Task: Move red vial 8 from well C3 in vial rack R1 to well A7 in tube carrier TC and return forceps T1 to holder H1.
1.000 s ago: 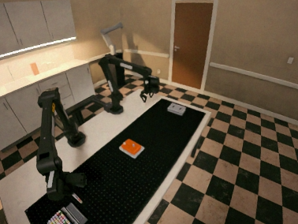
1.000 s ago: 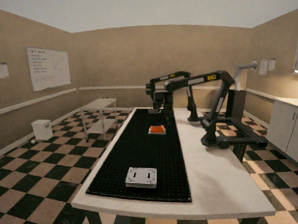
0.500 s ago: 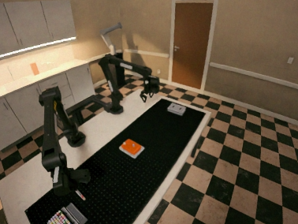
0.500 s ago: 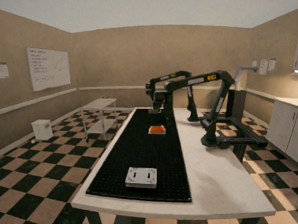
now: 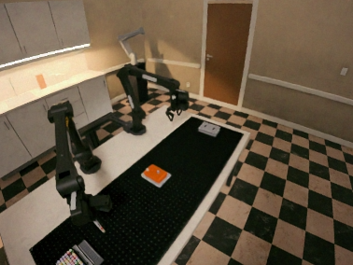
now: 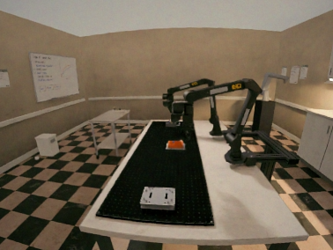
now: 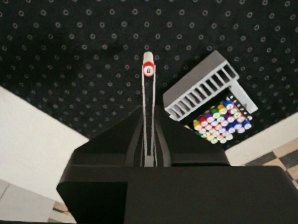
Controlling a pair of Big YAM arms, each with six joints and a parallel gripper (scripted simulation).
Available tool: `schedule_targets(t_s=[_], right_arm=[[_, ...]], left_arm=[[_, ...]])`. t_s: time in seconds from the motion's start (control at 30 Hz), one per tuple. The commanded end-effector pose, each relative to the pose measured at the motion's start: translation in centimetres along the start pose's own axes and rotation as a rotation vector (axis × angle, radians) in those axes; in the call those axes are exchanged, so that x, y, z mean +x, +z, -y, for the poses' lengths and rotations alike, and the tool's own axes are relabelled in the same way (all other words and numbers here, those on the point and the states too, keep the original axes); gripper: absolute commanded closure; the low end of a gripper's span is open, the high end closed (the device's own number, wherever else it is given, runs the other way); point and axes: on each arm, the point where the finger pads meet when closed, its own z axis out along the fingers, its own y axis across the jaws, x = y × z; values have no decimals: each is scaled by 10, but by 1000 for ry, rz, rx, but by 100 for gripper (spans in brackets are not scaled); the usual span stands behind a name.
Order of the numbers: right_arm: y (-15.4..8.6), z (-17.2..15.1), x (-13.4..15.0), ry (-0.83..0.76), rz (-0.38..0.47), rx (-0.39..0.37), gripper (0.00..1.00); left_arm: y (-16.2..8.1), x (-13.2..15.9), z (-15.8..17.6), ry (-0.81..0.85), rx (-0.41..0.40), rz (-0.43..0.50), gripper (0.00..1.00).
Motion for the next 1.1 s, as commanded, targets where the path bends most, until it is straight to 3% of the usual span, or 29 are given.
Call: schedule_targets(t_s=[0.0, 0.1, 0.27, 0.5, 0.53, 0.7, 0.87, 1.07], right_arm=[[8, 2, -1, 20, -7, 0, 91], [-9, -6, -7, 12, 6, 26, 91], [2, -10, -14, 11, -1, 10, 91], [-9, -17, -19, 12, 7, 30, 91], [10, -14, -13, 28, -10, -6, 91], [-9, -25, -25, 12, 7, 27, 91], [1, -30, -32, 11, 0, 11, 91], [-9, -36, -35, 12, 8, 28, 91]], left_arm=[[-17, -20, -5, 10, -5, 32, 0], [-17, -20, -5, 10, -5, 32, 0], [-17, -20, -5, 10, -5, 32, 0], [-17, -20, -5, 10, -5, 32, 0], [-17, -20, -5, 10, -5, 32, 0], [-17, -20, -5, 10, -5, 32, 0], [-17, -20, -5, 10, -5, 32, 0], [-17, -20, -5, 10, -5, 32, 0]])
